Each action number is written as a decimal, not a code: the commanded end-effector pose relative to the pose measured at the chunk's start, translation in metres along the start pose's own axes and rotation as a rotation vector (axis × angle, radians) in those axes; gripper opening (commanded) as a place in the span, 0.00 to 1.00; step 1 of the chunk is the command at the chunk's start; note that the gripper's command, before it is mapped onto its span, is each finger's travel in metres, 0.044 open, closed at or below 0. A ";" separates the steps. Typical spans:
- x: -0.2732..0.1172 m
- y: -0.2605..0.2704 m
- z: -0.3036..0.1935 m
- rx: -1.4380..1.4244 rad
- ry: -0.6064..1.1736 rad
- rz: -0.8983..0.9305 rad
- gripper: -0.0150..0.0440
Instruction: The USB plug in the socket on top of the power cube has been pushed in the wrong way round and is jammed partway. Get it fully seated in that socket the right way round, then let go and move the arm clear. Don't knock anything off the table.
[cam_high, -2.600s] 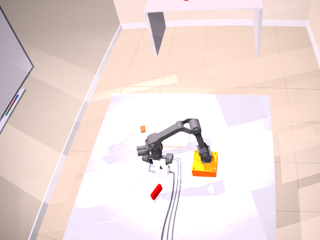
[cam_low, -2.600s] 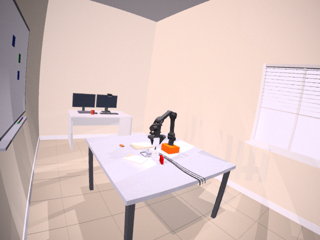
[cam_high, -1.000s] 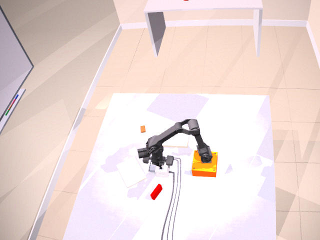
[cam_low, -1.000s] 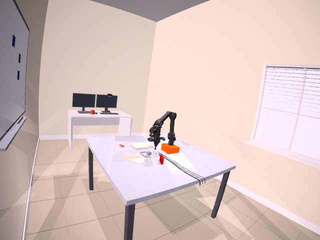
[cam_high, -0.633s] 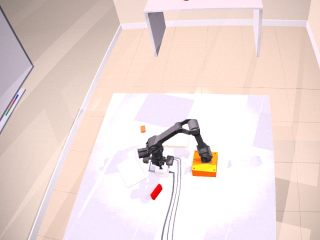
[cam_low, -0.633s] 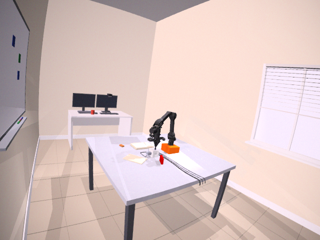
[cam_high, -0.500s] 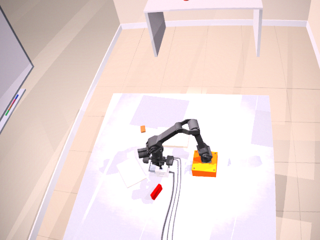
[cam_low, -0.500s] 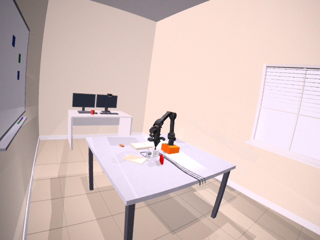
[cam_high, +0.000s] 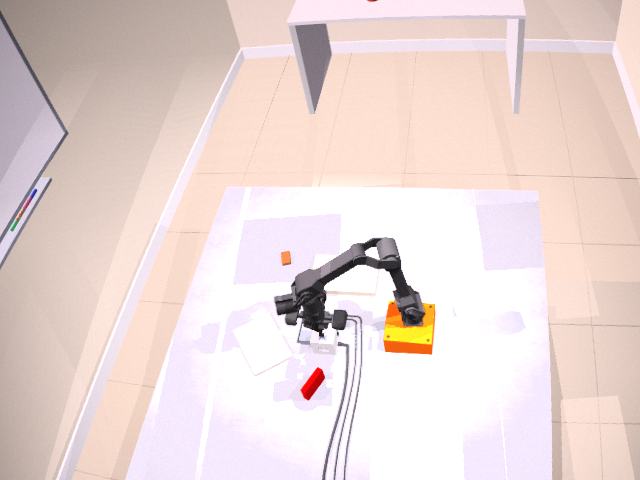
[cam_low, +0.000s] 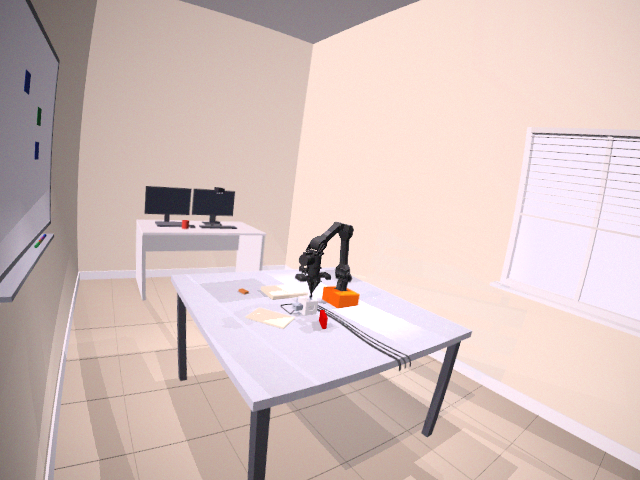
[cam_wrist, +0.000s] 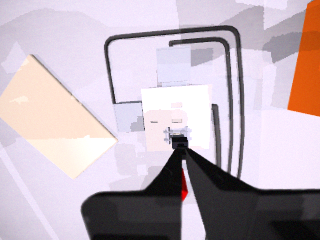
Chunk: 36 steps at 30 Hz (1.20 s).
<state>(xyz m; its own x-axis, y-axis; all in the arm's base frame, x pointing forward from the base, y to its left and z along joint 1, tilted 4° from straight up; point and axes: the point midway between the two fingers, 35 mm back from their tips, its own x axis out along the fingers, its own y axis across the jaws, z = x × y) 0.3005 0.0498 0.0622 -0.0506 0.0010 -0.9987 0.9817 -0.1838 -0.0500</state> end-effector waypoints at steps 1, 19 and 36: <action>-0.003 0.000 0.000 0.000 0.000 0.001 0.25; -0.015 0.000 0.000 0.000 0.000 0.001 0.25; -0.019 0.000 0.000 -0.109 0.000 0.000 0.25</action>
<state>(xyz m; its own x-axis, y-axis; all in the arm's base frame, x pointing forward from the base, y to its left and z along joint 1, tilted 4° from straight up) 0.3019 0.0498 0.0817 -0.0489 0.0010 -0.9988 0.9913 -0.1226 -0.0487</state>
